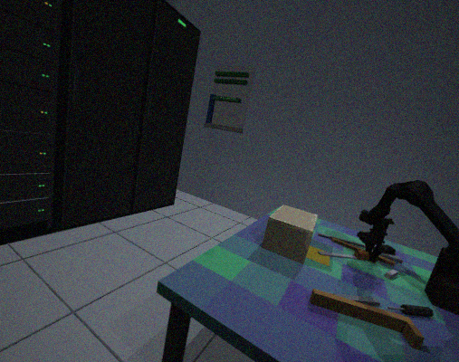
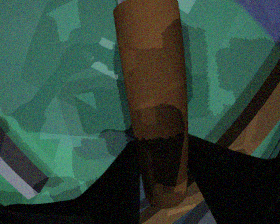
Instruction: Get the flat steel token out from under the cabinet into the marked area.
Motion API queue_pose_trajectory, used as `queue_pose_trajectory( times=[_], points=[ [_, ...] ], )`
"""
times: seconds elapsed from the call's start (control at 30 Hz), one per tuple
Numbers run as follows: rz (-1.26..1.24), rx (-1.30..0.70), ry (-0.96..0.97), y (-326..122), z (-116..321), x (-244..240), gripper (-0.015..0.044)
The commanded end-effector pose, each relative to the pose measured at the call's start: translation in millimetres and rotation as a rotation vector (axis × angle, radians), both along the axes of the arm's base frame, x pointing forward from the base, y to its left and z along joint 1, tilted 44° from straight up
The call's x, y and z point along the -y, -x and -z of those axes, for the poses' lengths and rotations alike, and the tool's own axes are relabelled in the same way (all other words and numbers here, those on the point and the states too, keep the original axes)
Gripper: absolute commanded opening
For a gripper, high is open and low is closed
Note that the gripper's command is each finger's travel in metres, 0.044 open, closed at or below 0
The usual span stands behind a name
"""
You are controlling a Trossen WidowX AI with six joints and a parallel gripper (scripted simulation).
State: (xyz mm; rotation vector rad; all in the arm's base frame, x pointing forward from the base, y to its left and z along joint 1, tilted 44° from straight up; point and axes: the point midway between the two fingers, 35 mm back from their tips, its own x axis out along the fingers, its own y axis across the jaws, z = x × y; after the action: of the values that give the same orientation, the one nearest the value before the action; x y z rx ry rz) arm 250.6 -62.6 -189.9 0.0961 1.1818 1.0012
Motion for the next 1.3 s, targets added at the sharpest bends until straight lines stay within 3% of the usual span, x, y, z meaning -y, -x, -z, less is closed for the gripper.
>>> queue_pose_trajectory(
  times=[0.0,1.27],
  points=[
    [0.005,0.001,0.004,-1.0,2.8,5.3,0.0],
    [0.11,-0.099,0.001,-1.7,14.3,17.9,0.0]
  ],
)
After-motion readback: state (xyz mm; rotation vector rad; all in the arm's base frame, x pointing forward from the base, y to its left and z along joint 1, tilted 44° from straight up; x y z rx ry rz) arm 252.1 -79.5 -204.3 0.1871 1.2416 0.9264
